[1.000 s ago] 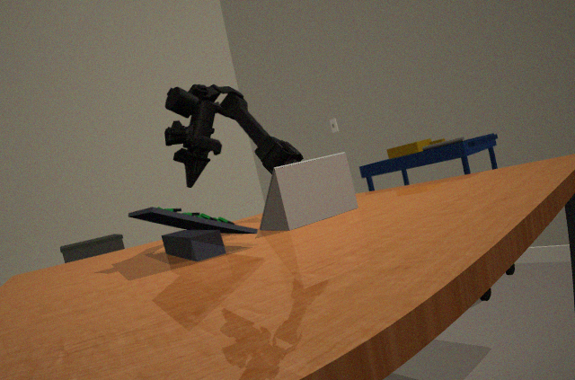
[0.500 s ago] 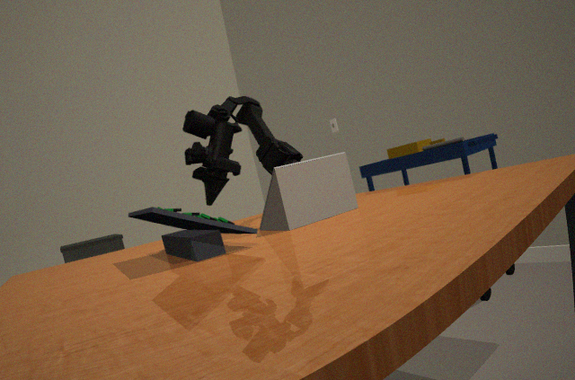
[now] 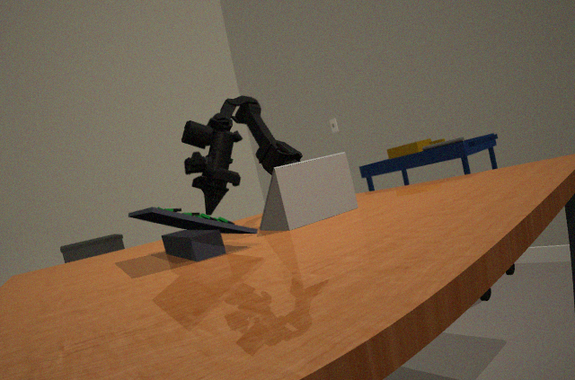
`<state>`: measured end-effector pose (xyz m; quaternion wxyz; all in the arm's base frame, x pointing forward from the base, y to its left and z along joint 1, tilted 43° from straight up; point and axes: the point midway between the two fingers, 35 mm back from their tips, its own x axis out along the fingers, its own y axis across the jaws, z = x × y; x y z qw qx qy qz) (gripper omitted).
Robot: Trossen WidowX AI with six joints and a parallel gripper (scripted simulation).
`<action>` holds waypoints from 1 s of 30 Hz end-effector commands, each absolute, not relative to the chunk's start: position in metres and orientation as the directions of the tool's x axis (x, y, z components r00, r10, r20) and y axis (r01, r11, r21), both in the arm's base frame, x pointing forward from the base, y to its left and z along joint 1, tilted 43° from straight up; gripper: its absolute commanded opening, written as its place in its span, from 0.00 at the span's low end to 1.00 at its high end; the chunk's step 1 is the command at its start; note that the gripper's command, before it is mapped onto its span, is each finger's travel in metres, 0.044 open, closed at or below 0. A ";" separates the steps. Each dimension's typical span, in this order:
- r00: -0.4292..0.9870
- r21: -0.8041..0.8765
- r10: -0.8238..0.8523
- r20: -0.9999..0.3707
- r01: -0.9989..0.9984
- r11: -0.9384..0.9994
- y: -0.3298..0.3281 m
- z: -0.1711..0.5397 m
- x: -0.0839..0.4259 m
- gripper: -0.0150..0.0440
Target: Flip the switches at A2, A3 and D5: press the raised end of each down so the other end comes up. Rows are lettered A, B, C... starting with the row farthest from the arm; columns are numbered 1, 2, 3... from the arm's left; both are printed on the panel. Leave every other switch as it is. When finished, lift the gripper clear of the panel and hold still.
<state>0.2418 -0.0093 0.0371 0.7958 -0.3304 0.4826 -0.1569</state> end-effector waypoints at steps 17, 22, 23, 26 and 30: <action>0.482 -0.676 -0.566 -0.669 -0.077 0.733 -0.017 0.027 0.247 0.25; 0.482 -0.676 -0.566 -0.669 -0.077 0.733 -0.017 0.027 0.247 0.25; 0.482 -0.676 -0.566 -0.669 -0.077 0.733 -0.017 0.027 0.247 0.25; 0.482 -0.676 -0.566 -0.669 -0.077 0.733 -0.017 0.027 0.247 0.25; 0.482 -0.676 -0.566 -0.669 -0.077 0.733 -0.017 0.026 0.247 0.25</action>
